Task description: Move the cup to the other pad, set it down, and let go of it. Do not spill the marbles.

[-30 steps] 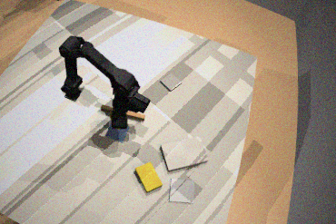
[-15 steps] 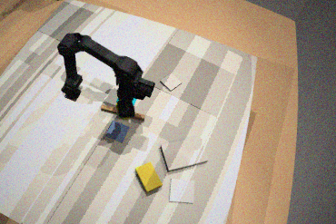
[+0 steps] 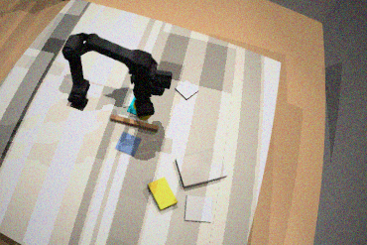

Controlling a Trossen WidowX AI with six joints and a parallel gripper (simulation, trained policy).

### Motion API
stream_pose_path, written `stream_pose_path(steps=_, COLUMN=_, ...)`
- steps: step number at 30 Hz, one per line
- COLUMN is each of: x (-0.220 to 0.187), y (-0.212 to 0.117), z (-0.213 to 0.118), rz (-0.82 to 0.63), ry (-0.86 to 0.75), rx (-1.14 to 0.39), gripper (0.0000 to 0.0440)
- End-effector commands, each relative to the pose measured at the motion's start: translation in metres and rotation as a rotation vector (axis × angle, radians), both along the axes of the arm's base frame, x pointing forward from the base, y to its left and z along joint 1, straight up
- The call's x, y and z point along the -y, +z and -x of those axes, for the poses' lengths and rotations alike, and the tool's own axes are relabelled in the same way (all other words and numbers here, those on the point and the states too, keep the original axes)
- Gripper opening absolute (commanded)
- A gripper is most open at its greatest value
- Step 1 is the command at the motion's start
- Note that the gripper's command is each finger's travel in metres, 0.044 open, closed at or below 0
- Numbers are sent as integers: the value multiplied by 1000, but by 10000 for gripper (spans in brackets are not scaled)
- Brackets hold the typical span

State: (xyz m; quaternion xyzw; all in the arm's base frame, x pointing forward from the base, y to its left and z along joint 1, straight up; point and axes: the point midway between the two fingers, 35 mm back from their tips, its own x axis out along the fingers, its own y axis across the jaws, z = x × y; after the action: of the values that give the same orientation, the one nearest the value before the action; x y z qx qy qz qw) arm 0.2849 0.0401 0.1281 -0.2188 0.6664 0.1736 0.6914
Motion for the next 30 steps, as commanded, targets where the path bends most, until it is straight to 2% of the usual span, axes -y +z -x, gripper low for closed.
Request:
stream_pose_path(steps=1, x=-11, y=-1, z=2, rz=-7, ry=11, rx=12, gripper=0)
stream_pose_path(steps=16, x=-57, y=-15, z=14, rz=-20, ry=57, rx=50, gripper=0)
stream_pose_path(steps=30, x=-67, y=-48, z=31, rz=-11, ry=40, rx=58, gripper=0)
